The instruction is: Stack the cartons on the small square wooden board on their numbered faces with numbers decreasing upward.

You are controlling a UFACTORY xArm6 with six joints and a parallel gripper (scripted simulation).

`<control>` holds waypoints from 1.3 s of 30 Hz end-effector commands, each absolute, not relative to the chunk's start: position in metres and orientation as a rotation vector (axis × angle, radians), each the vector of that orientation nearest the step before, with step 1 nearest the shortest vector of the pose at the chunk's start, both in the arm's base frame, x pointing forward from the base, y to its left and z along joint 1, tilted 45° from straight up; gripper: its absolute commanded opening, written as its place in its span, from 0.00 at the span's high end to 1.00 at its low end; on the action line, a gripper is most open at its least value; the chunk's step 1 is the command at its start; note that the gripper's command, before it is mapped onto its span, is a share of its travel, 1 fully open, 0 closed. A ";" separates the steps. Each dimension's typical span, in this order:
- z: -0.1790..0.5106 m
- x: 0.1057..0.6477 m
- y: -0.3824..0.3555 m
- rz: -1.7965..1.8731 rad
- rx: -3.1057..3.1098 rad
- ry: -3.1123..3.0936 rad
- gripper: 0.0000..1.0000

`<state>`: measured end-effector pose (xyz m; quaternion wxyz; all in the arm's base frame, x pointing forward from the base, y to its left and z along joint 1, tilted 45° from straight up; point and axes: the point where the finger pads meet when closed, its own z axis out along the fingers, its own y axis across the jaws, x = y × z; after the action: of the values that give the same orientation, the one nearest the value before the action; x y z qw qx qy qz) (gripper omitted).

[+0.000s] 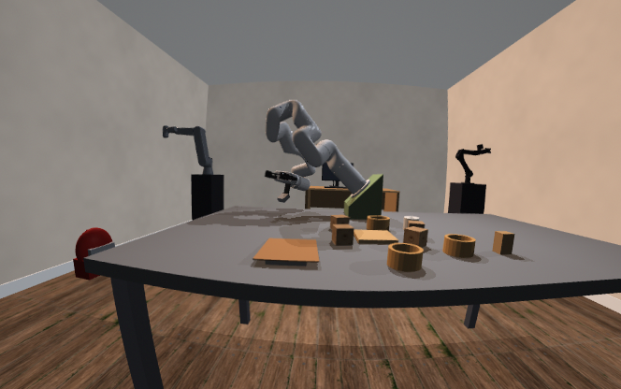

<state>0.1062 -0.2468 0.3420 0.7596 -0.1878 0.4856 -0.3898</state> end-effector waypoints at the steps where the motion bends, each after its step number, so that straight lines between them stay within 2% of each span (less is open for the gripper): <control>1: 0.342 0.106 -0.247 -0.849 -0.410 1.057 0.00; 9: 0.339 0.113 -0.243 -0.813 -0.433 1.067 0.00; 19: 0.314 0.154 -0.216 -0.562 -0.609 1.133 0.00; 31: 0.225 0.216 -0.114 -0.063 -1.144 1.213 0.00; 39: 0.191 0.239 -0.093 0.107 -1.518 1.172 0.00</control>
<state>0.2108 -0.1018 0.2124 0.6374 -0.5646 0.5244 -0.0038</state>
